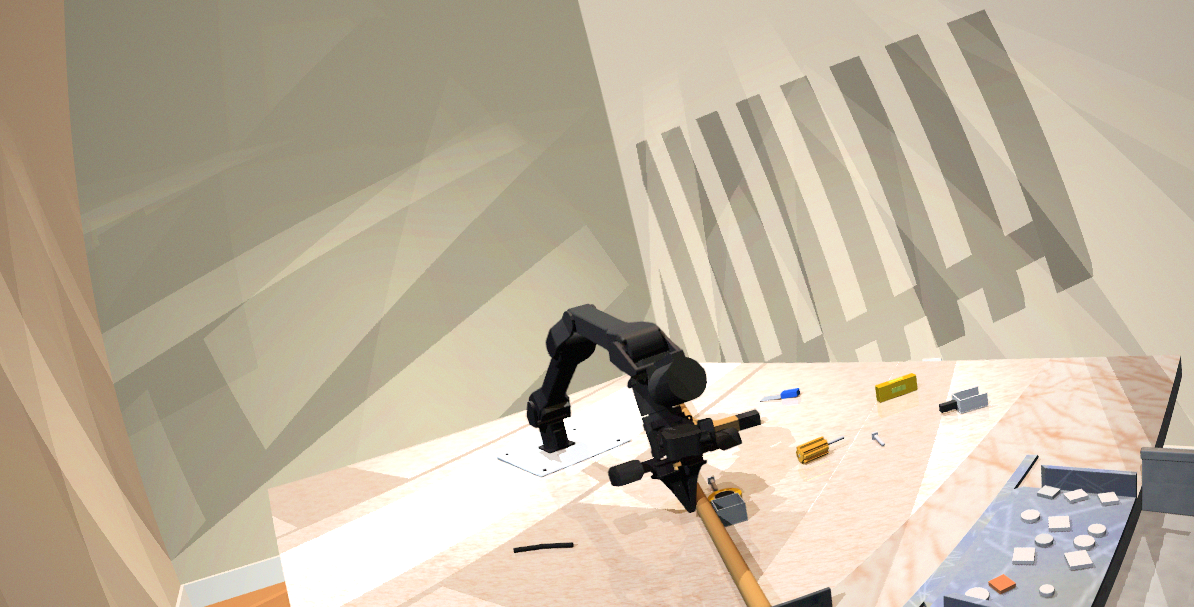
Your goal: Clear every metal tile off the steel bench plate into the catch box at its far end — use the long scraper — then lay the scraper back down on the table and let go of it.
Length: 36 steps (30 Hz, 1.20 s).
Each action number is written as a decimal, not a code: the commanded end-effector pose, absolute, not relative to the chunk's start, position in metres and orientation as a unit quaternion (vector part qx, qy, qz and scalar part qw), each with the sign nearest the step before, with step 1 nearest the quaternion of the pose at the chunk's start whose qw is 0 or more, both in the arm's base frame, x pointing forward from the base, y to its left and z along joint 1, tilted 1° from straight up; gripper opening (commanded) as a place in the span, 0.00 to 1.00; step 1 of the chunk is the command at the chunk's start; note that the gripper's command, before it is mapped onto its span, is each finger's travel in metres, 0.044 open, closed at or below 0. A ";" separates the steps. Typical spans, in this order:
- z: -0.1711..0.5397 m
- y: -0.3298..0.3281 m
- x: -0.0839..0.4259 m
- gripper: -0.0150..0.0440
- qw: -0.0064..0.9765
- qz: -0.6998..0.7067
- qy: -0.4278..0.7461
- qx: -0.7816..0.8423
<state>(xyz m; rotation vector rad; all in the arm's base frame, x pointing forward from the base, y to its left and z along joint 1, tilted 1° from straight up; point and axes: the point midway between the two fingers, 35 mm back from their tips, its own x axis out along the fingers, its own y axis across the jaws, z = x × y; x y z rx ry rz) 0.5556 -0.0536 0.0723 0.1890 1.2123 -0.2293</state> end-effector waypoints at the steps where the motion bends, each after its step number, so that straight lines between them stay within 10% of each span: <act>1: 0.078 -0.054 0.555 0.25 0.813 -0.107 0.565 0.089; 36: 0.219 -0.087 0.519 0.25 0.866 -0.079 0.491 0.053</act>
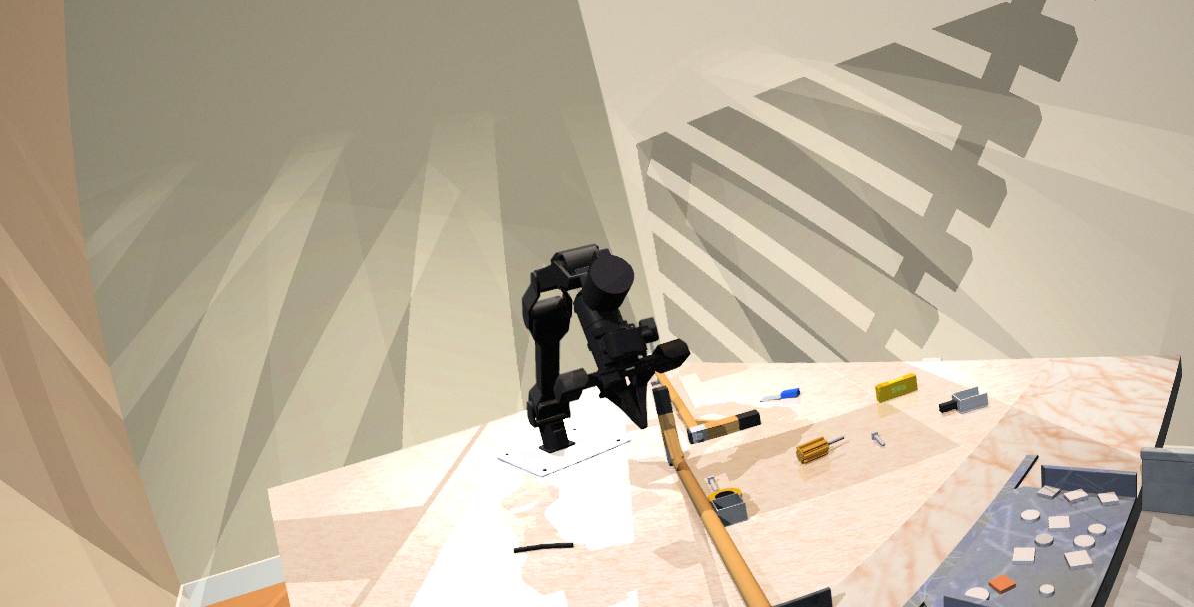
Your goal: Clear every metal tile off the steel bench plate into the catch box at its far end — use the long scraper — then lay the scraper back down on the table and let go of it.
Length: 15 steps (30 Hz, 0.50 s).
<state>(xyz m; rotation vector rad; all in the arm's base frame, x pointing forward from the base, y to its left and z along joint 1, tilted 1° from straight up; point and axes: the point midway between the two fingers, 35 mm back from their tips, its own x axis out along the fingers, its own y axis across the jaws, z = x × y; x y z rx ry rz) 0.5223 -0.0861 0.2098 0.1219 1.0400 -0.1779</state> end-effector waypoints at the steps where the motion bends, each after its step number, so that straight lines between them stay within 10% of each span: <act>1: 0.219 -0.087 0.519 0.25 0.866 -0.079 0.491 0.053; 15: 0.193 -0.088 0.527 0.25 0.864 -0.078 0.495 0.051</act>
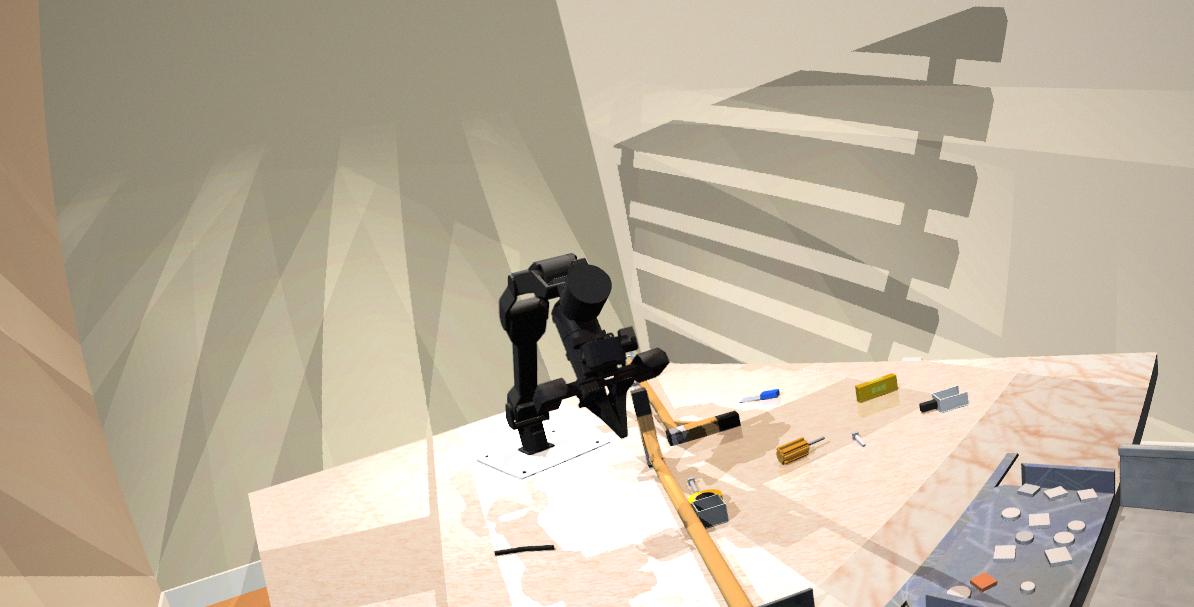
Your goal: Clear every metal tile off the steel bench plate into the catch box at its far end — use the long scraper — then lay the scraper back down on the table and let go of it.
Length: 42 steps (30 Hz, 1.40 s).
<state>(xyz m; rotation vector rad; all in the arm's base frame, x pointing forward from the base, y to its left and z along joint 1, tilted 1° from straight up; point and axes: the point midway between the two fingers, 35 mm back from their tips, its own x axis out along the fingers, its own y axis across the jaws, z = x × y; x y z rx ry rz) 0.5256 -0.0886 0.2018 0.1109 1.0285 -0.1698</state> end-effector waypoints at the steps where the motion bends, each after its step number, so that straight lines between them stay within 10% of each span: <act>1: 0.191 -0.088 0.528 0.25 0.864 -0.077 0.495 0.051; 42: 0.095 -0.090 0.537 0.25 0.855 -0.072 0.511 0.045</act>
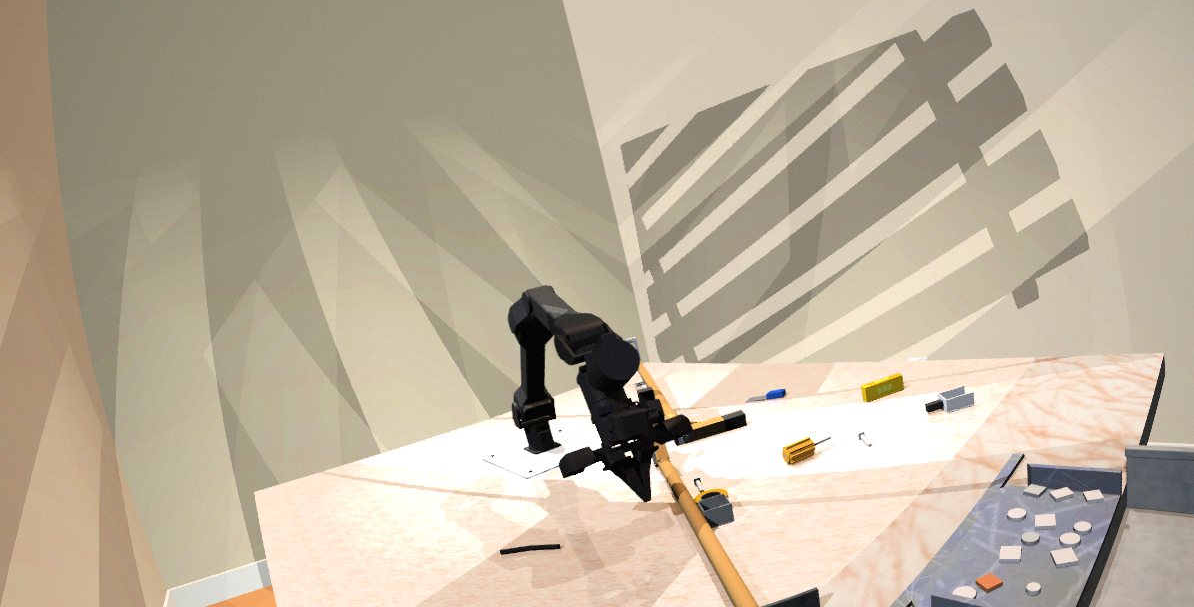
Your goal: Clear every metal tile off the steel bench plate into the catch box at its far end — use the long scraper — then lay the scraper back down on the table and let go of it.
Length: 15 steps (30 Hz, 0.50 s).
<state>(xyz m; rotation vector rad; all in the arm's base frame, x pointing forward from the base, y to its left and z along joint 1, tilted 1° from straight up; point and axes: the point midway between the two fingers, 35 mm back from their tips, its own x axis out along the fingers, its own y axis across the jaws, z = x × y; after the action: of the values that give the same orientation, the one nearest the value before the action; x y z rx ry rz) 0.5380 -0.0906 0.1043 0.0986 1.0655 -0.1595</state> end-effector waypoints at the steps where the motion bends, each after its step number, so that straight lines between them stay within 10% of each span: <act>1: 0.093 -0.090 0.537 0.25 0.855 -0.072 0.512 0.045; 15: 0.064 -0.089 0.534 0.25 0.852 -0.071 0.517 0.043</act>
<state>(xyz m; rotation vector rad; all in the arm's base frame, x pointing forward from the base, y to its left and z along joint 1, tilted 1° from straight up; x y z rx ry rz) 0.5348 -0.0900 0.0694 0.0948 1.0815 -0.1557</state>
